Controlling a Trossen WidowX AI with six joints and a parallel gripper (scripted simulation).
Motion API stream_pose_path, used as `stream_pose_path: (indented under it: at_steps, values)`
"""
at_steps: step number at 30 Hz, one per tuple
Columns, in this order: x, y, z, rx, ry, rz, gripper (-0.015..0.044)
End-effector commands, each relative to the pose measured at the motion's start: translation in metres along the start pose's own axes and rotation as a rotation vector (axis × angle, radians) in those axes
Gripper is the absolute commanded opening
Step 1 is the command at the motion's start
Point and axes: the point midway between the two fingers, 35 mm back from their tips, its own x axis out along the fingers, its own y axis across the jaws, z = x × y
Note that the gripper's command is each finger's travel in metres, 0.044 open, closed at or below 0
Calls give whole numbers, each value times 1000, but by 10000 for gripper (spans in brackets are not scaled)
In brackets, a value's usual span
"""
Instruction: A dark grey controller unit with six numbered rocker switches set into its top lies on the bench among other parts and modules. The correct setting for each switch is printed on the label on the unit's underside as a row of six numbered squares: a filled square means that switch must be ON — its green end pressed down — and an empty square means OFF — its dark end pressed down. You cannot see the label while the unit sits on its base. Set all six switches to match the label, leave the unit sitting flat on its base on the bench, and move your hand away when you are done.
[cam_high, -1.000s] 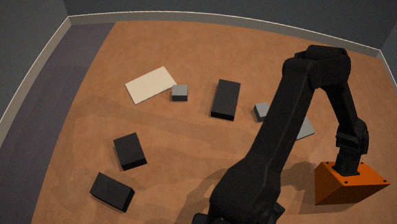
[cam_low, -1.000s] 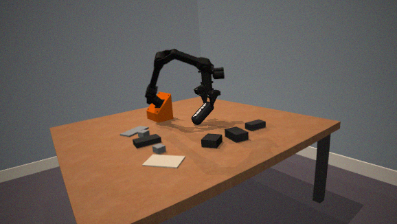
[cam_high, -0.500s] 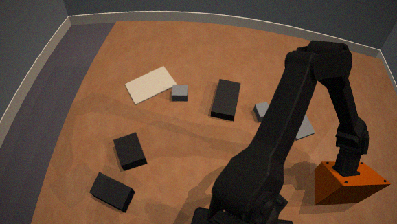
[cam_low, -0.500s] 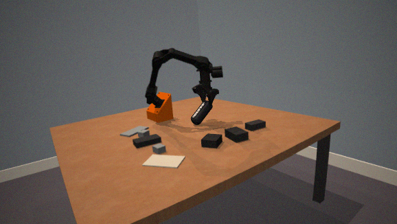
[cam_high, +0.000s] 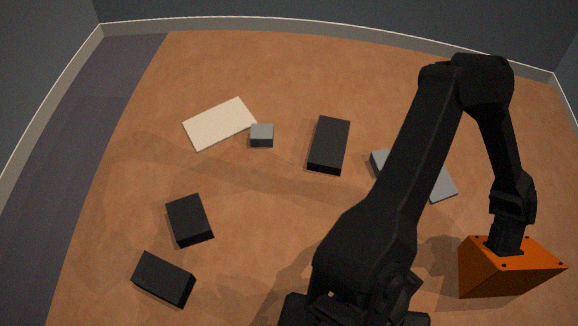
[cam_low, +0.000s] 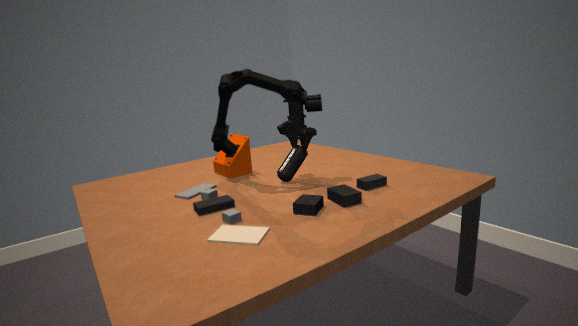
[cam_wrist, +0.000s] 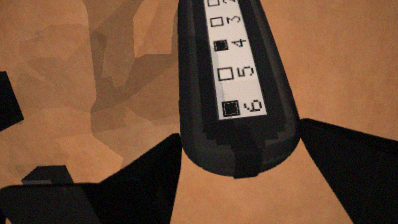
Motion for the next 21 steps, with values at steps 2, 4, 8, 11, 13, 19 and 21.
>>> stream_pose_path:
  at_steps: [2, 4, 8, 11, 13, 19, 21]
  values:
    - [-1, -1, 7, -8, -11, 0, 336]
    - [-2, -1, 8, -8, -11, 0, 336]
    - [-3, -1, 11, -8, -12, 0, 336]
    - [-4, -1, 13, -8, -12, 0, 336]
    - [-5, -1, 15, -8, -12, 0, 336]
    - [-7, -1, 19, -8, -12, 0, 336]
    - [-7, -1, 21, -8, -12, 0, 336]
